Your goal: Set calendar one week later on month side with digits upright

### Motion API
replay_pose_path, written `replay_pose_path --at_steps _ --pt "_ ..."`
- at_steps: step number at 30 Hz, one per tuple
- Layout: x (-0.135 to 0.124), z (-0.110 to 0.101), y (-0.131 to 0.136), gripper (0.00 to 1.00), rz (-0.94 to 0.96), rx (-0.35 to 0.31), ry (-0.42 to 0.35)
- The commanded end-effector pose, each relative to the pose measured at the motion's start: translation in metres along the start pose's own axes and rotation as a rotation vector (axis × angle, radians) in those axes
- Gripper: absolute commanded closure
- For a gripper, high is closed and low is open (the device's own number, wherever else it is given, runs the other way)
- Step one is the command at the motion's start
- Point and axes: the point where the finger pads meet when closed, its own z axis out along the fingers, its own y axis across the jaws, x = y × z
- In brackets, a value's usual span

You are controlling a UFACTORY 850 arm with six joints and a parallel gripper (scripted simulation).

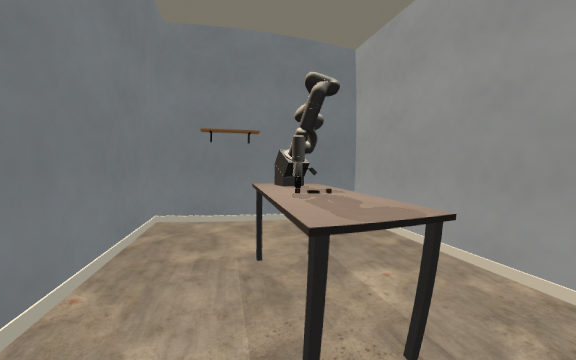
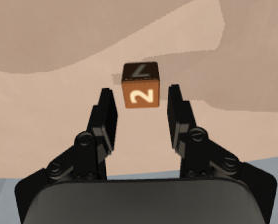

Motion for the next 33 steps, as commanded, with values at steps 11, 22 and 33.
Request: replay_pose_path --at_steps 11,22,33 --pt "0.000 -0.061 0.001 0.53 0.000 -0.001 0.000" --pt "0.000 -0.067 0.001 0.00 0.000 -0.001 0.000" --pt "0.000 -0.067 0.001 0.00 0.000 -0.001 0.000"
